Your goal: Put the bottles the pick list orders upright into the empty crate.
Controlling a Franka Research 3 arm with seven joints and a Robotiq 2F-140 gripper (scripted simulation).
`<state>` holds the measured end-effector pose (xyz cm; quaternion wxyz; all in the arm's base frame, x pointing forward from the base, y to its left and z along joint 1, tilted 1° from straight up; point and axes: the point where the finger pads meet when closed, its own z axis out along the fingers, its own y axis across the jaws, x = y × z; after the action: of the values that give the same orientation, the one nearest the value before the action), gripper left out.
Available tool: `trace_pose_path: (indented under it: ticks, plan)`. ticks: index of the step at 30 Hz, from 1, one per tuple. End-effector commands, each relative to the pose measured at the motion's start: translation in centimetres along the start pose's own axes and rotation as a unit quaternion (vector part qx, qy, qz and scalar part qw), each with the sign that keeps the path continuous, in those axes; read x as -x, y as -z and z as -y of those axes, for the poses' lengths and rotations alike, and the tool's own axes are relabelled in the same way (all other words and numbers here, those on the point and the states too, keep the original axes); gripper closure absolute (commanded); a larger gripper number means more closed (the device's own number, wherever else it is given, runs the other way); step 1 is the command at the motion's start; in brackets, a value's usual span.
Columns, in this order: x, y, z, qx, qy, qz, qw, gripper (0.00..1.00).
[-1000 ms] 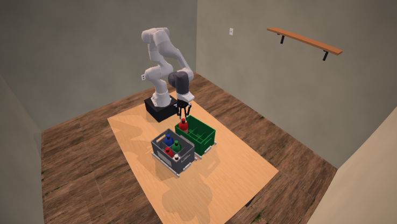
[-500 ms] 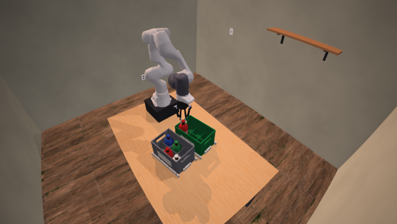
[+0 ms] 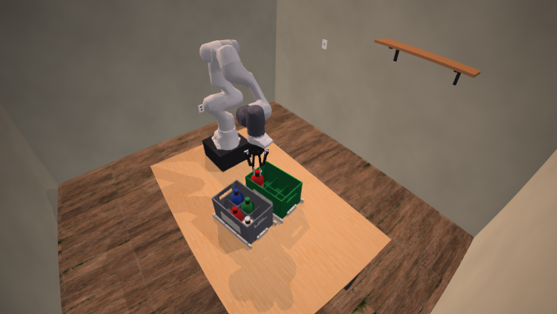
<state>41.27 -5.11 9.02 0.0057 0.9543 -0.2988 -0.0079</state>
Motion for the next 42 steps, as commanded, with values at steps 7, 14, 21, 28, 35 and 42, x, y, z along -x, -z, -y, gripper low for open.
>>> trace_pose_path:
  ticks: [7,14,21,28,35,42]
  plan:
    - [-0.7,-0.5,0.1,-0.004,-0.003,-0.009,1.000,1.00]
    - [-0.7,-1.2,0.2,-0.004,-0.003,-0.009,1.000,1.00]
    - [-0.7,-1.7,0.2,-0.004,-0.003,-0.009,1.000,1.00]
    - [-0.7,-2.4,0.2,-0.004,-0.003,-0.009,1.000,1.00]
    - [-0.7,-2.5,0.2,-0.004,-0.003,-0.009,1.000,1.00]
    - [-0.7,-2.5,0.1,-0.004,-0.003,-0.009,1.000,1.00]
